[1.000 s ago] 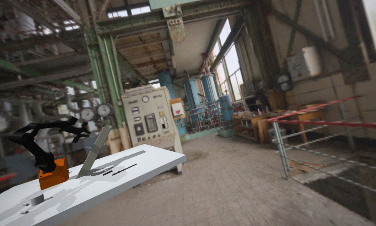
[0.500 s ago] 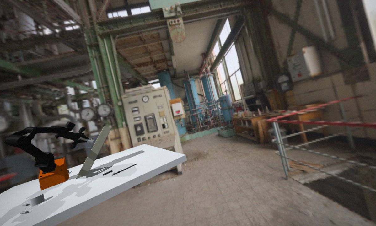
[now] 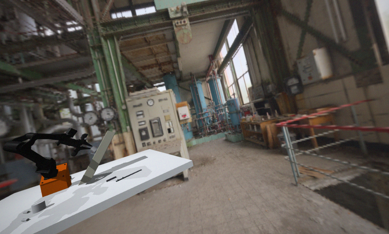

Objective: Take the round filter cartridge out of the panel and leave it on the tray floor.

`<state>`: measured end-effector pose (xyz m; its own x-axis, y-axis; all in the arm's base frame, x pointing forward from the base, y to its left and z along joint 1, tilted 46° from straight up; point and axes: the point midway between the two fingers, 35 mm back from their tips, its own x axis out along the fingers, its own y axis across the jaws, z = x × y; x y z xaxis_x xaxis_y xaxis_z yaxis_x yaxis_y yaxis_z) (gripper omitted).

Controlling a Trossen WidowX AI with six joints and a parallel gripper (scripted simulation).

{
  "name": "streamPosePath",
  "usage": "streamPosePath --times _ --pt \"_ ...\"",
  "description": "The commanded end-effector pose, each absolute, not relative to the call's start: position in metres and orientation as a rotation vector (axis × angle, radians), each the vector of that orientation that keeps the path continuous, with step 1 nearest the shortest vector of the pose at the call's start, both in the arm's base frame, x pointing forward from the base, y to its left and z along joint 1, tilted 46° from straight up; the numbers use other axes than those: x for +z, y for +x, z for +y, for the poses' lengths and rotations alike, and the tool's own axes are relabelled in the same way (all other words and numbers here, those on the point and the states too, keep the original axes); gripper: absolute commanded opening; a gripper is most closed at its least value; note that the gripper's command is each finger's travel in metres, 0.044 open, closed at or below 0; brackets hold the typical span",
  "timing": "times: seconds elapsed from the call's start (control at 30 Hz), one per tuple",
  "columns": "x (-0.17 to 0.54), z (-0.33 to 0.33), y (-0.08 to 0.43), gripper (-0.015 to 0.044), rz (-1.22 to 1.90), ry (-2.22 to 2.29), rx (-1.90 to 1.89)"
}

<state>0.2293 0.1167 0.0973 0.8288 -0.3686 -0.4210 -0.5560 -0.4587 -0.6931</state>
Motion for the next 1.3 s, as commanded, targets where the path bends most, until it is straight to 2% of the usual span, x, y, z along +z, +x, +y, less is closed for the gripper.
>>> streamPosePath --times 0.0,0.2,0.43,0.57,0.93,1.03,1.27 --pt "0.097 0.117 0.229 0.0101 0.677 -2.104 0.262" --pt "0.097 0.114 0.228 0.0101 0.668 -2.092 0.251" --pt "0.139 0.159 0.259 0.0101 0.668 -2.091 0.251" --pt "0.143 0.163 0.262 0.0101 0.668 -2.091 0.251" --pt "0.198 0.217 0.256 0.039 0.653 -2.067 0.245" --pt "0.189 0.21 0.256 0.0311 0.69 -1.953 0.218" --pt "0.151 0.172 0.247 0.0305 0.86 -1.395 0.017"
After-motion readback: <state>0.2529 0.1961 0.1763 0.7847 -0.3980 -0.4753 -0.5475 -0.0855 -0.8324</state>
